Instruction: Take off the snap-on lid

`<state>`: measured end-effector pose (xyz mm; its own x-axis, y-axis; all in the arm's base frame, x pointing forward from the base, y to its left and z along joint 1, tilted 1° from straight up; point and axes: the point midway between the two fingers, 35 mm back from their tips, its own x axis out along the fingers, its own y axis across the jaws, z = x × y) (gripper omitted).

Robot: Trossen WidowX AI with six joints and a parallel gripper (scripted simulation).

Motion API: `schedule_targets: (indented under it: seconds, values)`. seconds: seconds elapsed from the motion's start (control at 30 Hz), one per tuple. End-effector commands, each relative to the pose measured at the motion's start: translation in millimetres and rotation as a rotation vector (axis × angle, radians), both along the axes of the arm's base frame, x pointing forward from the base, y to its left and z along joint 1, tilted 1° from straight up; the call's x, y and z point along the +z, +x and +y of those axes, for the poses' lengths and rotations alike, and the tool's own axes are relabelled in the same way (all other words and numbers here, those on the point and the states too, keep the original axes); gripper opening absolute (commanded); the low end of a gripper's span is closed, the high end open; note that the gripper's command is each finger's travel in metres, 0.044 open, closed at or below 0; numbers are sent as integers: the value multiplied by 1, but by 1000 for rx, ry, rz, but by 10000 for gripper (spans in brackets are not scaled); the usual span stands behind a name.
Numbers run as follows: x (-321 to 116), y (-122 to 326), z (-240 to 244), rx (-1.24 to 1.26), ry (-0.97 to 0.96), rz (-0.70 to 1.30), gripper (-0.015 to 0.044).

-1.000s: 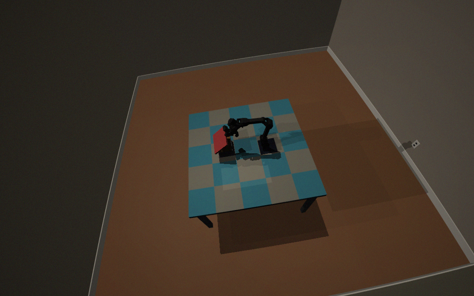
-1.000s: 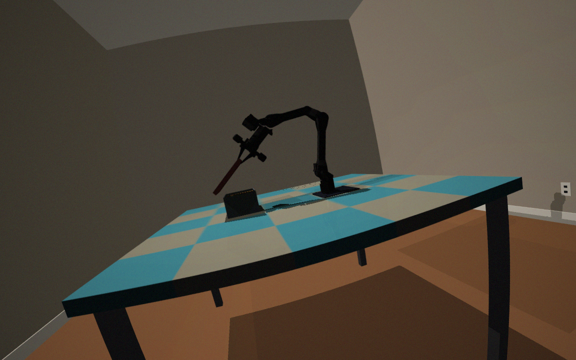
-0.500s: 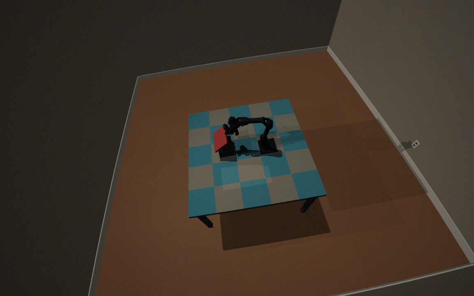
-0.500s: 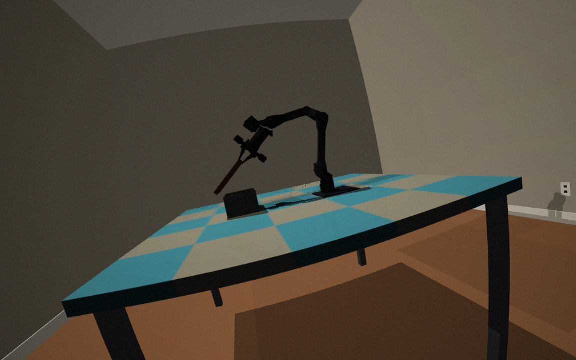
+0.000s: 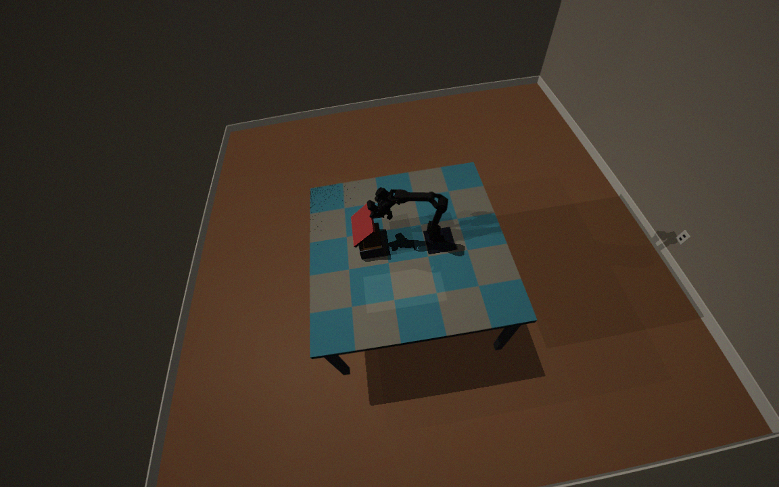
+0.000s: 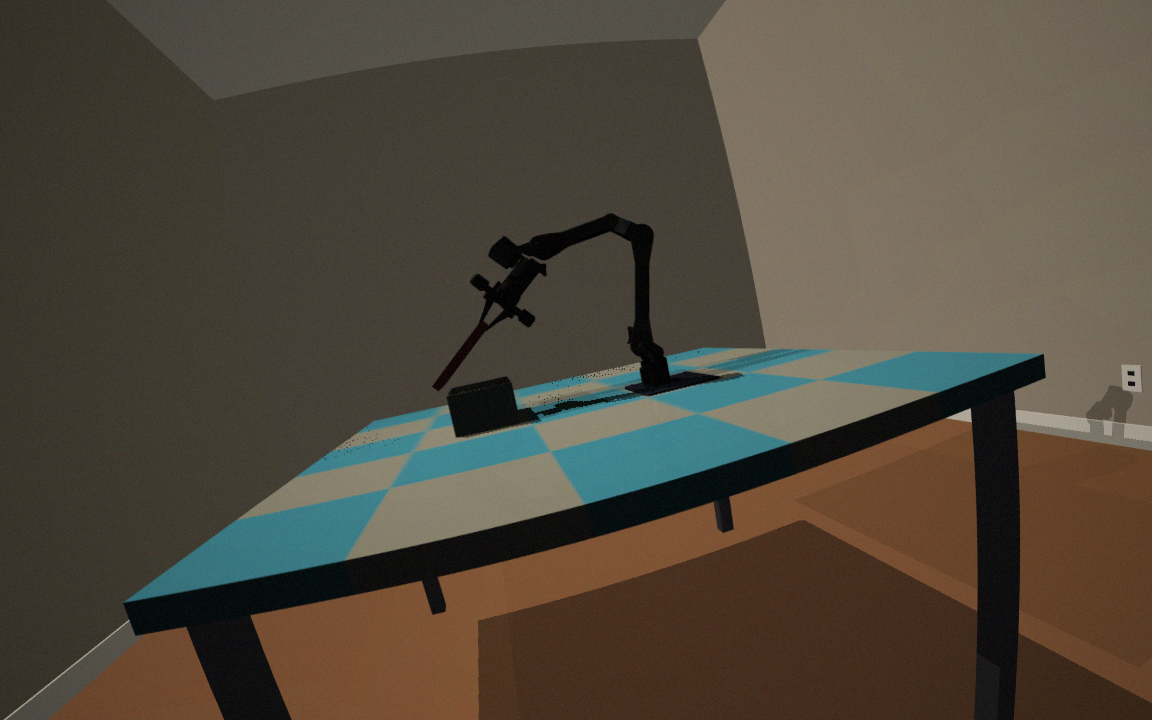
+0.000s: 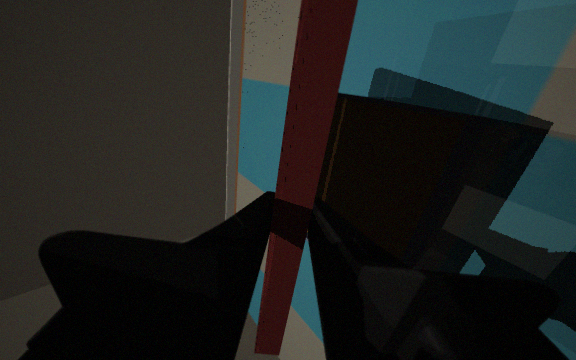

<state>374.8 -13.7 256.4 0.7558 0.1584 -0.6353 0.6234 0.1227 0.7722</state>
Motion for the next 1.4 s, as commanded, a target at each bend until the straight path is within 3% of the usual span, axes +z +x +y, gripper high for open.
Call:
schedule_targets:
  seconds: [0.0,1.37]
  values:
    - [7,2,-7,5,-2,-19,0]
    - [7,8,-89,5,-8,-19,0]
